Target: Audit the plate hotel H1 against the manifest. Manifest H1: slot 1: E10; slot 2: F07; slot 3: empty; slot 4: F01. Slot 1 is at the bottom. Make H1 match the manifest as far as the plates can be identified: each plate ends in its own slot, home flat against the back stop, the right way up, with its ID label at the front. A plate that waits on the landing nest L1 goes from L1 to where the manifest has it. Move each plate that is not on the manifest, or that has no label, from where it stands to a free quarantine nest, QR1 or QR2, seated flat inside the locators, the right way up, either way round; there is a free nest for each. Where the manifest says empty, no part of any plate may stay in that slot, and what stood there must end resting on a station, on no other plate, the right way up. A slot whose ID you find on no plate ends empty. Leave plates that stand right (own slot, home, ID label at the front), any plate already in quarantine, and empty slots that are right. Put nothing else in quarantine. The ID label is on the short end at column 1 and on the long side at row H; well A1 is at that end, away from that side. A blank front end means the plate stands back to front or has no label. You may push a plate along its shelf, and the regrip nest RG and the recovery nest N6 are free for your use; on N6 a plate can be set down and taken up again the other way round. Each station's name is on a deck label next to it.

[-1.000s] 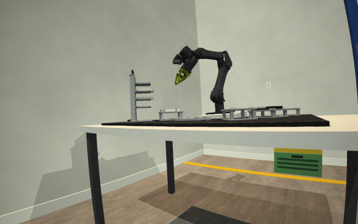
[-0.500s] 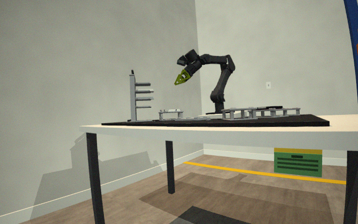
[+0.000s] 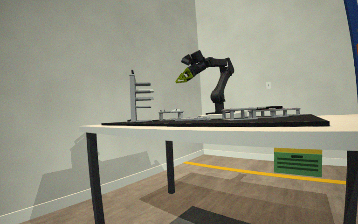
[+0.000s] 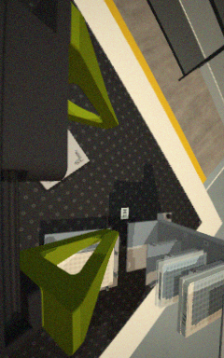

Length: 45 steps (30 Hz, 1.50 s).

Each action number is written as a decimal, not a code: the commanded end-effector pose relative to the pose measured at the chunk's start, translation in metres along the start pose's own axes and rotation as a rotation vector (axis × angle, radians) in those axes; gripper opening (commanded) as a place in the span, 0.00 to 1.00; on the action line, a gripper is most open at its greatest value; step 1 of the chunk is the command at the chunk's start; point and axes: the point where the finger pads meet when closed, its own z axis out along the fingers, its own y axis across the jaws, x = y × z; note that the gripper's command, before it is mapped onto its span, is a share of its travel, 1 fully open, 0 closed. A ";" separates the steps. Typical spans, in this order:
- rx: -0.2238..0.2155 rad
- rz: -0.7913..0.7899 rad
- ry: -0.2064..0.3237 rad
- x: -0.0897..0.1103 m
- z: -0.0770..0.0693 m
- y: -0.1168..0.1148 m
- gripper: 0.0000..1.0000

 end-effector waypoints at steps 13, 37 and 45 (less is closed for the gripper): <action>0.036 0.024 -0.017 0.005 -0.018 0.031 1.00; 0.035 0.025 -0.014 0.028 -0.056 0.090 1.00; 0.035 0.025 -0.013 0.034 -0.065 0.104 1.00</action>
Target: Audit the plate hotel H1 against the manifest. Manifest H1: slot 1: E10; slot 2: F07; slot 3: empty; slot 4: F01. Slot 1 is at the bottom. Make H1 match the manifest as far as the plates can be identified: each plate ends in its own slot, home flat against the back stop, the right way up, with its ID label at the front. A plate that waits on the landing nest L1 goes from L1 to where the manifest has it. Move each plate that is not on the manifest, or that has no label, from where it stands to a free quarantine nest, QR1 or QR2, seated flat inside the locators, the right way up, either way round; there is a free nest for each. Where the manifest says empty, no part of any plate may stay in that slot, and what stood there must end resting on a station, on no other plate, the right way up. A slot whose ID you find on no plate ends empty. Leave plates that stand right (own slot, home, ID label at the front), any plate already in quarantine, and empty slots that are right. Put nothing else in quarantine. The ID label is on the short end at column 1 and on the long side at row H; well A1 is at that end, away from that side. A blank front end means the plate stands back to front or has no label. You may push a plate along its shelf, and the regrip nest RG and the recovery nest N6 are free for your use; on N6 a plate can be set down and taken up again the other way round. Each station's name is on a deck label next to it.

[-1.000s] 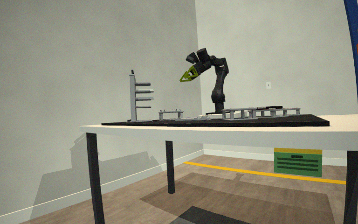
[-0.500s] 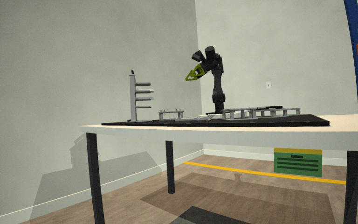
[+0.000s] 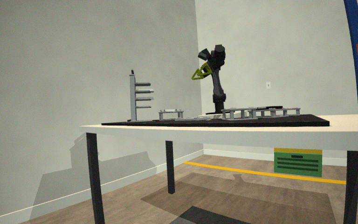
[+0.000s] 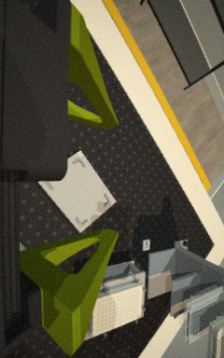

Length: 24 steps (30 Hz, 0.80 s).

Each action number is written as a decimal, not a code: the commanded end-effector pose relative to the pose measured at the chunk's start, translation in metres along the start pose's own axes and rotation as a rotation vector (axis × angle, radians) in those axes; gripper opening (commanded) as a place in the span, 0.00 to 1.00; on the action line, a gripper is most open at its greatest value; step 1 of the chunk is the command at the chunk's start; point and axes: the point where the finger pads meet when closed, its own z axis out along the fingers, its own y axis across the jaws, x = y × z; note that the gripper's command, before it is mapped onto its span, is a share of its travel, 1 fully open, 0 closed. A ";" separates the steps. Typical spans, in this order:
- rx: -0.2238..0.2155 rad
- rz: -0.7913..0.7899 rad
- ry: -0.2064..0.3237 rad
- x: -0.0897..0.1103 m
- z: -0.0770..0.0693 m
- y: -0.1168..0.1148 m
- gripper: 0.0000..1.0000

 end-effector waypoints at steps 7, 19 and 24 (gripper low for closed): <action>0.025 0.022 -0.018 0.005 0.001 -0.005 1.00; 0.025 0.022 -0.018 0.013 0.006 -0.005 1.00; 0.025 0.022 -0.018 0.013 0.006 -0.005 1.00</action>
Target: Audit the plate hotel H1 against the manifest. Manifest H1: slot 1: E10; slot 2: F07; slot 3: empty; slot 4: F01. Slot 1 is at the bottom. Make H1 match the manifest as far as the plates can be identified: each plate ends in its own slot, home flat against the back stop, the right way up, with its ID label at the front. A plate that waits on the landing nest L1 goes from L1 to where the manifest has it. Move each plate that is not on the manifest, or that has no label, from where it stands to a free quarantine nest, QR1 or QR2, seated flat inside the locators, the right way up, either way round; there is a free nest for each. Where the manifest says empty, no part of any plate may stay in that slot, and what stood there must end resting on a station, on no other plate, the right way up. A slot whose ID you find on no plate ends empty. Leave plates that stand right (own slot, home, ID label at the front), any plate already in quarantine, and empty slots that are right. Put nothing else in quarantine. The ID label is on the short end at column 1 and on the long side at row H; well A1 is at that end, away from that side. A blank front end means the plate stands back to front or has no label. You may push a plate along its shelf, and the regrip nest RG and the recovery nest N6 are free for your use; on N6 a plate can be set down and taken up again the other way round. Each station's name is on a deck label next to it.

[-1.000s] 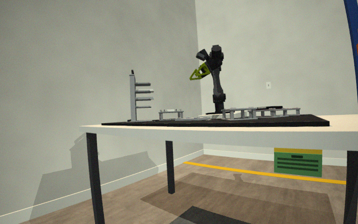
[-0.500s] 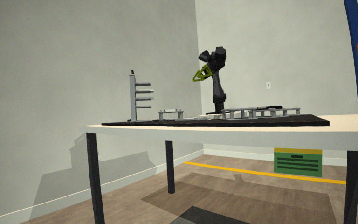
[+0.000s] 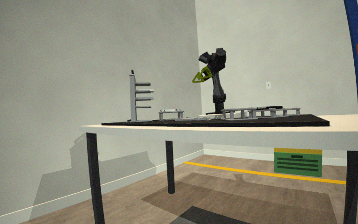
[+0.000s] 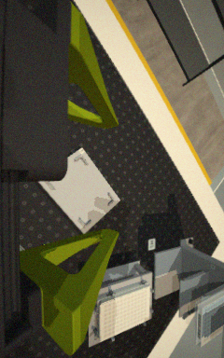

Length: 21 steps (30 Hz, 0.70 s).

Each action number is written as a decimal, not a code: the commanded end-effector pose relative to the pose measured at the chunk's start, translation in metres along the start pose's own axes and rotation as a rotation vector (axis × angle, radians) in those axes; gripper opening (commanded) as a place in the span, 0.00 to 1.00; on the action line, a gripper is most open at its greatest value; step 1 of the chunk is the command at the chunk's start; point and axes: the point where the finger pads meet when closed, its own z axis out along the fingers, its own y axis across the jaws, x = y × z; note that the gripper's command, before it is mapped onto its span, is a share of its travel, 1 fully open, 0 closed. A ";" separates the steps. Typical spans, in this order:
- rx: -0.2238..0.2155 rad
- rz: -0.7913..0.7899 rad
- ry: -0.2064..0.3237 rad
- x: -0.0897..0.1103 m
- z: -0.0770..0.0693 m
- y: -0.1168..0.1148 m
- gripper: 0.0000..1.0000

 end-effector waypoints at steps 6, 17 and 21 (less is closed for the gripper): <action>0.006 0.008 -0.013 -0.004 0.000 -0.001 1.00; 0.006 0.008 -0.013 -0.021 -0.010 -0.001 1.00; 0.006 0.008 -0.013 -0.025 -0.004 -0.012 1.00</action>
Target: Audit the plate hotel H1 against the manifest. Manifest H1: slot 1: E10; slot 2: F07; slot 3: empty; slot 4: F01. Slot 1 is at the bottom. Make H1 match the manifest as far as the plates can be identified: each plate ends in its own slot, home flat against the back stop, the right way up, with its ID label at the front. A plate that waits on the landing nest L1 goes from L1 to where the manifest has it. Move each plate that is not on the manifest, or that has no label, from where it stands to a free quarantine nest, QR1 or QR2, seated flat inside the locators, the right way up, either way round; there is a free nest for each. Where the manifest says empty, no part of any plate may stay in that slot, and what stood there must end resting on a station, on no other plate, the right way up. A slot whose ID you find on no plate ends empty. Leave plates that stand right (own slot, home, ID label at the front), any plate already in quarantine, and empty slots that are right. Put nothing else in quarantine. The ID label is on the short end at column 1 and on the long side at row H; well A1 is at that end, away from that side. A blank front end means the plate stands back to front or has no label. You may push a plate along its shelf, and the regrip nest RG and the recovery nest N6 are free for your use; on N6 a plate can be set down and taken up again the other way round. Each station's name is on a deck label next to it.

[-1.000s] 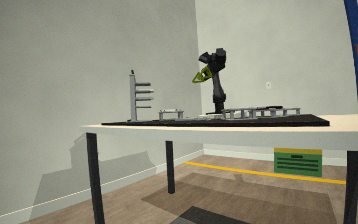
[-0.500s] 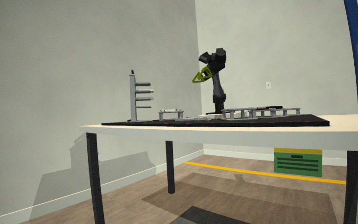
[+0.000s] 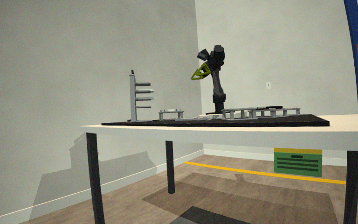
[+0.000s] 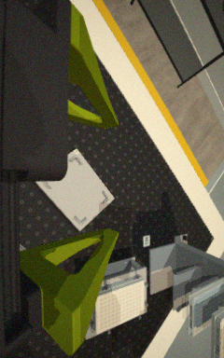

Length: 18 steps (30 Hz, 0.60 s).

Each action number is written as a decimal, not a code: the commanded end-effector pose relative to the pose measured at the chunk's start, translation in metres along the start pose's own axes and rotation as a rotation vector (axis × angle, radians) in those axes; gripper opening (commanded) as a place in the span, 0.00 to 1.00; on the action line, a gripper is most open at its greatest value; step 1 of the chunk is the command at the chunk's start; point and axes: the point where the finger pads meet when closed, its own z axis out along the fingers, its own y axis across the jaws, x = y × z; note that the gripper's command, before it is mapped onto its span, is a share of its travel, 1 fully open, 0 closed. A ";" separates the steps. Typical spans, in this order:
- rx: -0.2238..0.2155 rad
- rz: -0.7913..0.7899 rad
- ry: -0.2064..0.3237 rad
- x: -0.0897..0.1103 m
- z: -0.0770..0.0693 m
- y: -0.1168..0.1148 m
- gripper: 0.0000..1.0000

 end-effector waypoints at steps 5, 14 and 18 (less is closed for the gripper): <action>0.004 -0.014 -0.005 -0.009 0.007 -0.014 1.00; 0.004 -0.014 -0.007 -0.019 0.023 -0.037 1.00; 0.004 -0.015 -0.007 -0.023 0.029 -0.049 1.00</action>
